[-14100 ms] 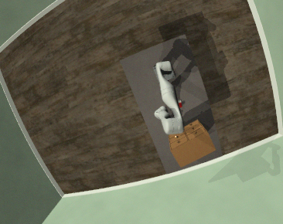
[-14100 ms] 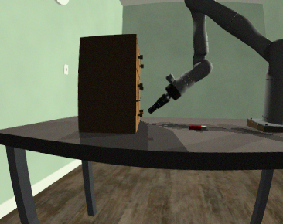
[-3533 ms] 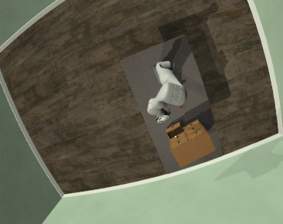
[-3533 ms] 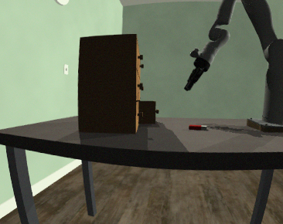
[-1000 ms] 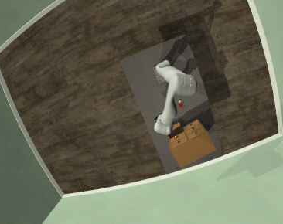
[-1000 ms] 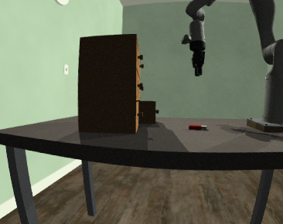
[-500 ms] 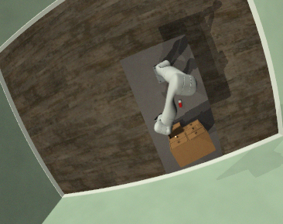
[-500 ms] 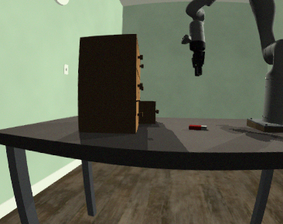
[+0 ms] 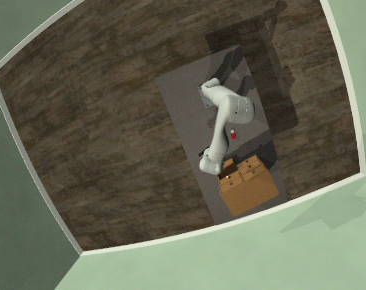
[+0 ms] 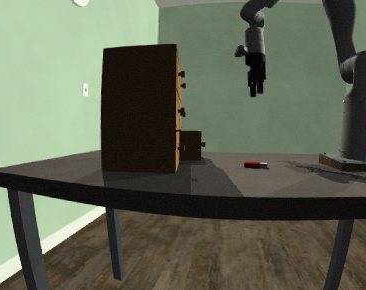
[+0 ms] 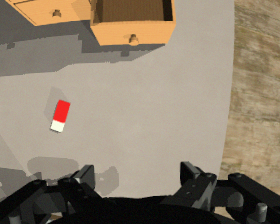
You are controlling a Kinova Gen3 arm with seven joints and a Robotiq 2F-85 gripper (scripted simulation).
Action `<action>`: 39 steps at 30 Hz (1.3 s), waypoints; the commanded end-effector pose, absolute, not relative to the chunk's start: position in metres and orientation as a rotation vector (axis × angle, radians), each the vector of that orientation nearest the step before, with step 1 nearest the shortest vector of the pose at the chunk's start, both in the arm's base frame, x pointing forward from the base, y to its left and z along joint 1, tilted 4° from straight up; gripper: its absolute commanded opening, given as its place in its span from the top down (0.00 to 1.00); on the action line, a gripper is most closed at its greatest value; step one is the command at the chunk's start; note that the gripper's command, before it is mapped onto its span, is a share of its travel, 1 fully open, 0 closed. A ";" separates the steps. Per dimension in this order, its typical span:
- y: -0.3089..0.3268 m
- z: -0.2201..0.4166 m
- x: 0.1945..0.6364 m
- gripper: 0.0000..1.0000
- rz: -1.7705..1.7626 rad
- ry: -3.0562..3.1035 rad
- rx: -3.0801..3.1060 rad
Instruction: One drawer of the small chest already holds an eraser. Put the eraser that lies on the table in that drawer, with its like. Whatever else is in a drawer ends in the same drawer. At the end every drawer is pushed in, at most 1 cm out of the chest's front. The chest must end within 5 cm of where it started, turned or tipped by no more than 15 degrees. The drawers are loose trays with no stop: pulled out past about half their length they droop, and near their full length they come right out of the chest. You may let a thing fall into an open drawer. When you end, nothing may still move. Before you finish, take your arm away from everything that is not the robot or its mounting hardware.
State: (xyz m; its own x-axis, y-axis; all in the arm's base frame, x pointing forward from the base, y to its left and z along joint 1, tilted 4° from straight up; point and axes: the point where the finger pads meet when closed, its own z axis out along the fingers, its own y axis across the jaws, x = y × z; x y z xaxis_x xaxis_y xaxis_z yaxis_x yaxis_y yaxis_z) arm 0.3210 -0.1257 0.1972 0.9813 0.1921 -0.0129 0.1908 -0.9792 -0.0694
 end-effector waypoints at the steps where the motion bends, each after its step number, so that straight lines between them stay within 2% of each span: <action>1: -0.126 0.198 0.321 0.00 0.028 -0.296 -3.060; 14: -0.126 0.199 0.321 0.00 0.028 -0.296 -3.060; 25: -0.129 0.241 0.322 0.00 0.028 -0.296 -3.060; 33: -0.129 0.245 0.323 0.00 0.028 -0.296 -3.060; 39: -0.132 0.245 0.336 0.00 0.028 -0.296 -3.060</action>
State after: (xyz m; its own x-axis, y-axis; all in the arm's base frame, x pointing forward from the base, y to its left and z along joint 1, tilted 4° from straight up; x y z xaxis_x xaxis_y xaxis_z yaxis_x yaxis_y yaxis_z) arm 0.3300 -0.1287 0.2458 0.9810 0.1940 -0.0073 0.1930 -0.9785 -0.0729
